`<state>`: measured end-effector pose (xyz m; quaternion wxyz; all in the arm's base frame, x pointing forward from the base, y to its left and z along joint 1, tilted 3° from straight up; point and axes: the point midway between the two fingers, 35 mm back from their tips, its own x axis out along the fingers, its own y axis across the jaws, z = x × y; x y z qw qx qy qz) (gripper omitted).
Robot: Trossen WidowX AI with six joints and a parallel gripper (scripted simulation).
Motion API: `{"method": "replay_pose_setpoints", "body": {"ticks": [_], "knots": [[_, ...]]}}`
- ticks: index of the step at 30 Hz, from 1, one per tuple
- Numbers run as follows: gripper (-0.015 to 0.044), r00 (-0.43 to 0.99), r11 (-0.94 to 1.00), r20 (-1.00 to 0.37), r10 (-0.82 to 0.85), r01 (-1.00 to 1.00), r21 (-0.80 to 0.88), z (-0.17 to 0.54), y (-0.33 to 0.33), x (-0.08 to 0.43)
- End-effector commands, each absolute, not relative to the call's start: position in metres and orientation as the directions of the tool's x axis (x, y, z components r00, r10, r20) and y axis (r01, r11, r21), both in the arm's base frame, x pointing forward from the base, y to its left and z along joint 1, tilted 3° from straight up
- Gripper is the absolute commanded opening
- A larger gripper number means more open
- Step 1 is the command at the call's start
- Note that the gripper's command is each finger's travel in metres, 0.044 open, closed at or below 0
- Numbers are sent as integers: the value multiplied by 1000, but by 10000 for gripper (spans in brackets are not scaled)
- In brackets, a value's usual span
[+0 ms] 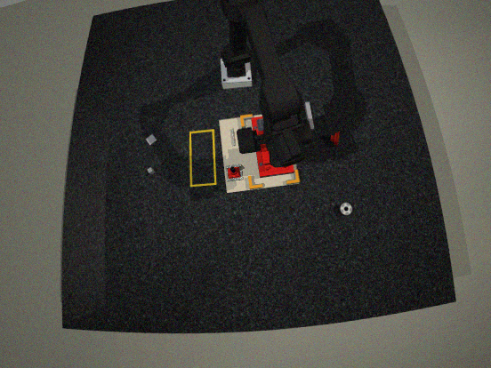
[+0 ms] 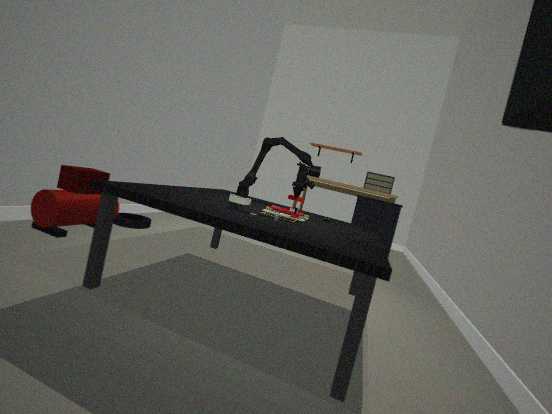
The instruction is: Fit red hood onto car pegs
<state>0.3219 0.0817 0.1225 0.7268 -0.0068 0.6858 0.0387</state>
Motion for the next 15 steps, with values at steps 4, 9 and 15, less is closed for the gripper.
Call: {"method": "replay_pose_setpoints", "body": {"ticks": [4, 9, 15], "knots": [[0, 59, 998, -997, 43, -46, 40, 120, 85, 322], [0, 59, 998, -997, 43, -46, 41, 103, 87, 323], [0, 59, 998, -997, 43, -46, 41, 75, 91, 325]]}}
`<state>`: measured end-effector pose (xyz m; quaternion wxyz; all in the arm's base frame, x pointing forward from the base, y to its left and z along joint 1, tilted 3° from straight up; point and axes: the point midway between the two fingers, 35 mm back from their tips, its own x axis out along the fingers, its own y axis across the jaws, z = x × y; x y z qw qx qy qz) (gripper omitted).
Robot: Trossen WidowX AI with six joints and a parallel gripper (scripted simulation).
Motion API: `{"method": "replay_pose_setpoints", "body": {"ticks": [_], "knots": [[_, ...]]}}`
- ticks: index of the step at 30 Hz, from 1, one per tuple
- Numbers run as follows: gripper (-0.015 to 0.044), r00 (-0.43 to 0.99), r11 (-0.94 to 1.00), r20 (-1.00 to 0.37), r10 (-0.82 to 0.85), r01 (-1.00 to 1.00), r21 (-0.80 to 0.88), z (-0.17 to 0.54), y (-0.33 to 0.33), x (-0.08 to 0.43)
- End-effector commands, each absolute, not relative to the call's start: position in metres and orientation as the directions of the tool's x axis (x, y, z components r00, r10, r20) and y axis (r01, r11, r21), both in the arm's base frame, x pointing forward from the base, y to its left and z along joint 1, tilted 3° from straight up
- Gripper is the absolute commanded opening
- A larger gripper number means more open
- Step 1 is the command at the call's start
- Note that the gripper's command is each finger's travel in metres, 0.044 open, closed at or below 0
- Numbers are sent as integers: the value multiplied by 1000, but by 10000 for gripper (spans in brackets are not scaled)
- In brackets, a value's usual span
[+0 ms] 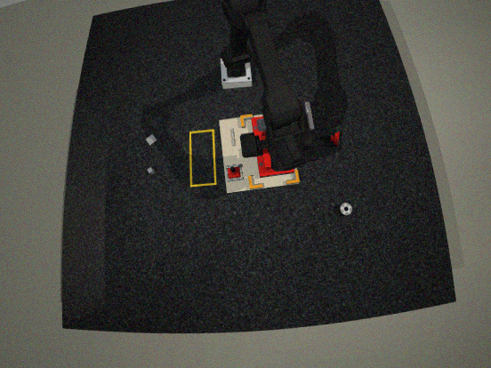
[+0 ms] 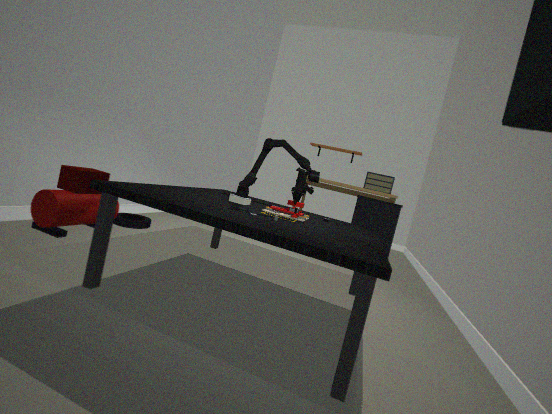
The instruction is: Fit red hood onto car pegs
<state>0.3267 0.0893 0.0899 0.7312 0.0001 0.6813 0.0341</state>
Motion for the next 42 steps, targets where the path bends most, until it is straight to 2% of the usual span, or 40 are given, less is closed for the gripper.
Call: {"method": "replay_pose_setpoints", "body": {"ticks": [1, 42], "knots": [[0, 59, 998, -997, 44, -46, 41, 74, 91, 325], [0, 59, 998, -997, 44, -46, 41, 70, 93, 325]]}}
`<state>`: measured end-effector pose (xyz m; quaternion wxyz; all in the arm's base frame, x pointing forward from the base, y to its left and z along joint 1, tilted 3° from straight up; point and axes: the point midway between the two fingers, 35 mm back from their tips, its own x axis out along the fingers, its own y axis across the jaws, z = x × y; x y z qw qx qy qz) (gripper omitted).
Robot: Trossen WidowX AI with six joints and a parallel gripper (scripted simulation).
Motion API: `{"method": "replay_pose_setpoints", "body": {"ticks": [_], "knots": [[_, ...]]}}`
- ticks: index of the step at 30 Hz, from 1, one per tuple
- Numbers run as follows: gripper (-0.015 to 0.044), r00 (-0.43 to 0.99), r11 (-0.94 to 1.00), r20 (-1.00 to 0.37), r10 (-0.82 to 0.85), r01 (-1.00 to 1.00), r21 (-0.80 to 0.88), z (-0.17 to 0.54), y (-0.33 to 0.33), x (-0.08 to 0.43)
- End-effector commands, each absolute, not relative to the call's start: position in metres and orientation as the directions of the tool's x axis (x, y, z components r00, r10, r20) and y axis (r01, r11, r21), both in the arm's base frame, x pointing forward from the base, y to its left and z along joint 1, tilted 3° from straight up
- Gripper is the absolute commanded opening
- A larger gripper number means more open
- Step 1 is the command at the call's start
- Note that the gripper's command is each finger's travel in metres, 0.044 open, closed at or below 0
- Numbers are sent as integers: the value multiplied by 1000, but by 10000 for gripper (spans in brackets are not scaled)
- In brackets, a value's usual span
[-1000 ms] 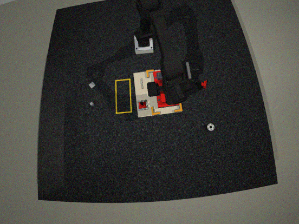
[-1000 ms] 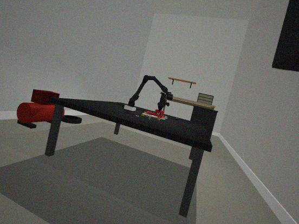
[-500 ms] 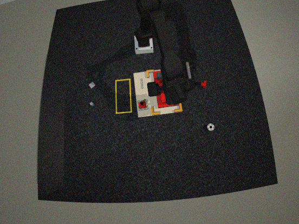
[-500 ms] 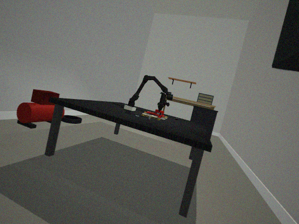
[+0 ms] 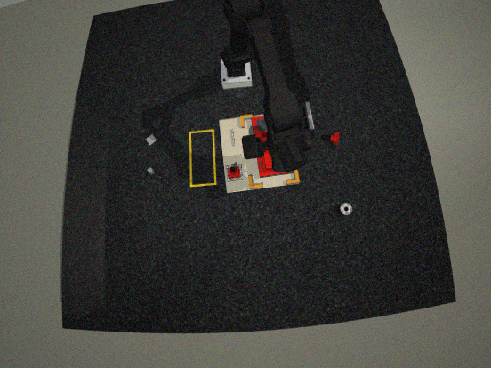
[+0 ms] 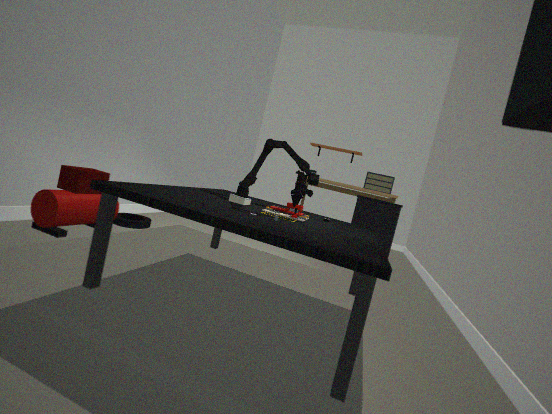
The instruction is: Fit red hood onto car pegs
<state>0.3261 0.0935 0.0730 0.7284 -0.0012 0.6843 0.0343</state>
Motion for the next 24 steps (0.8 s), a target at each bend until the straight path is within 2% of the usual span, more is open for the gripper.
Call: {"method": "replay_pose_setpoints", "body": {"ticks": [1, 24], "knots": [[0, 59, 998, -997, 44, -46, 41, 70, 93, 325], [0, 59, 998, -997, 44, -46, 41, 62, 93, 326]]}}
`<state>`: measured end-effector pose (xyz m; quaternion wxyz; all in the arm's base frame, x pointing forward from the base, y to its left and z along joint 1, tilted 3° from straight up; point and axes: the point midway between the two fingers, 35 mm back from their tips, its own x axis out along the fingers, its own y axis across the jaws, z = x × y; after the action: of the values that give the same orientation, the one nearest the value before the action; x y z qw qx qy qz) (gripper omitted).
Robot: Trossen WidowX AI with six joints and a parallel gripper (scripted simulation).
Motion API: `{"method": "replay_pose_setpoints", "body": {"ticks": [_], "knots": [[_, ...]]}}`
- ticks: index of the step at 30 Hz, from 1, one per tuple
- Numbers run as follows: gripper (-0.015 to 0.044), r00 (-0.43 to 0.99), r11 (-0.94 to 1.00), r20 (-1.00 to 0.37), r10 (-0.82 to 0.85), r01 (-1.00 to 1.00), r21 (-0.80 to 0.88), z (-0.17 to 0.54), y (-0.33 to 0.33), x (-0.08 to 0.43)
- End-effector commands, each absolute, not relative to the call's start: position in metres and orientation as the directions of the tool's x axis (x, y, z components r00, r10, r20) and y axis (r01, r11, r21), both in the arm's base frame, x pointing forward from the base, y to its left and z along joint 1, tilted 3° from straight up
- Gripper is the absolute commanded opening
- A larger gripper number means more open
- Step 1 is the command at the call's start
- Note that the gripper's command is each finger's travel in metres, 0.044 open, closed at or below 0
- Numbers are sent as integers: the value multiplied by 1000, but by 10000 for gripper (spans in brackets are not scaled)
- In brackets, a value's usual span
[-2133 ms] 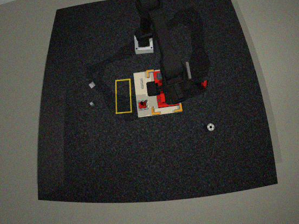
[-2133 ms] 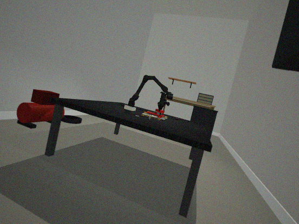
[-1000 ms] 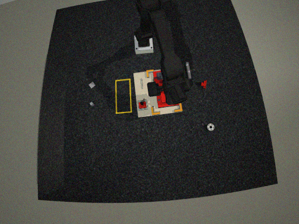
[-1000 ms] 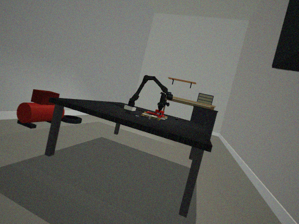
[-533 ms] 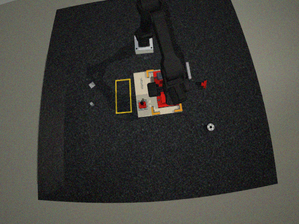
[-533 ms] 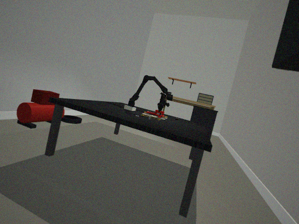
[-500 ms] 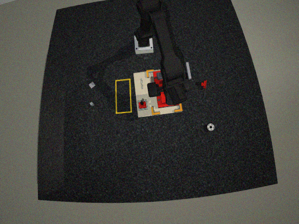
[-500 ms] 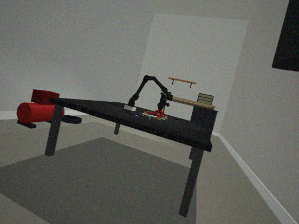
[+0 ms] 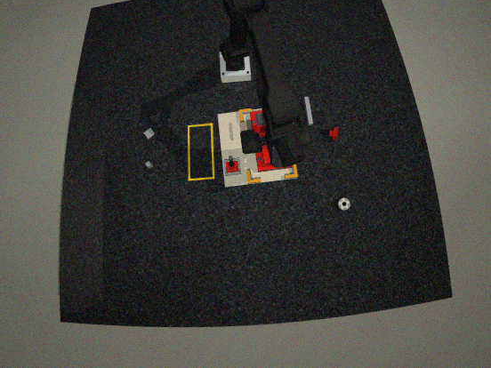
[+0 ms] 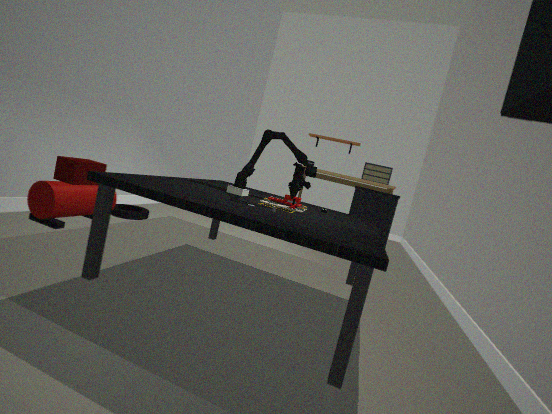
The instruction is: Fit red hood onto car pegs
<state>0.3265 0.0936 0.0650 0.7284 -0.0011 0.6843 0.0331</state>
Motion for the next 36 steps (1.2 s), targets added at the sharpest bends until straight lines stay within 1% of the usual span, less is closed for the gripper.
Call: {"method": "replay_pose_setpoints", "body": {"ticks": [1, 36], "knots": [[0, 59, 998, -997, 44, -46, 41, 62, 93, 326], [0, 59, 998, -997, 45, -48, 42, 65, 93, 326]]}}
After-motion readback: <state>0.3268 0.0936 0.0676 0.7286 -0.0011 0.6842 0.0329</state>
